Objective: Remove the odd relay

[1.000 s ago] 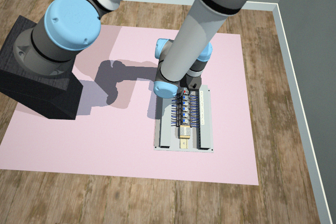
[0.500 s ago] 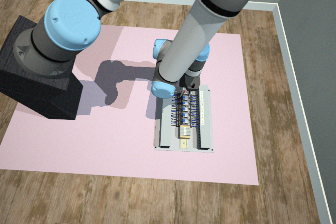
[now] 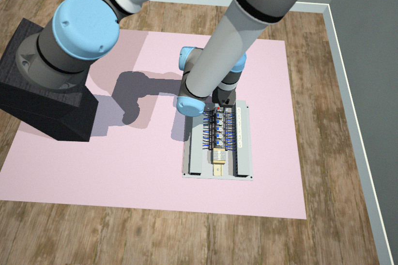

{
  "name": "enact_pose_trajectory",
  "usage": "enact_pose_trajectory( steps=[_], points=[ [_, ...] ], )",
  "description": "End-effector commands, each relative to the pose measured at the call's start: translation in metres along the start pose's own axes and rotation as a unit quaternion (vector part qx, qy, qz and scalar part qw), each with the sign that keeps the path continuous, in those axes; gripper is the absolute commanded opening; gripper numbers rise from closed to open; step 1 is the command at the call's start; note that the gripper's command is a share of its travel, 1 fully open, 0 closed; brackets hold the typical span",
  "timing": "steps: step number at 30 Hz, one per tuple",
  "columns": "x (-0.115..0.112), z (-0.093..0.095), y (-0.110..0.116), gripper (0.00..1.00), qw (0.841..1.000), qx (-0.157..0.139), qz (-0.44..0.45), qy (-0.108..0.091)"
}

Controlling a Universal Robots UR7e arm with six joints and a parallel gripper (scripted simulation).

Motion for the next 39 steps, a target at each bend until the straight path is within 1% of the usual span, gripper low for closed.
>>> enact_pose_trajectory(
  steps=[1,10,17,27,33,39],
  points=[
    [0.0006,-0.0004,0.0002,0.00,1.000,0.001,0.000,-0.006],
    [0.0012,-0.0004,0.0003,0.00,1.000,0.002,0.000,-0.009],
    [0.0030,-0.0005,0.0006,0.00,1.000,0.003,0.000,-0.018],
    [0.0037,-0.0005,0.0008,0.00,1.000,0.004,0.000,-0.022],
    [0.0054,-0.0005,0.0011,0.00,1.000,0.005,0.000,-0.030],
    [0.0058,-0.0005,0.0011,0.00,0.999,0.006,0.000,-0.032]
  ],
)
Point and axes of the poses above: the point where the finger pads meet when closed, its own z axis out along the fingers, its own x axis across the jaws, y = z × x, the point moved 7 cm from there along -z, back along the fingers, and after that the axes turned 10 degrees about -z, right-handed, at the moved point
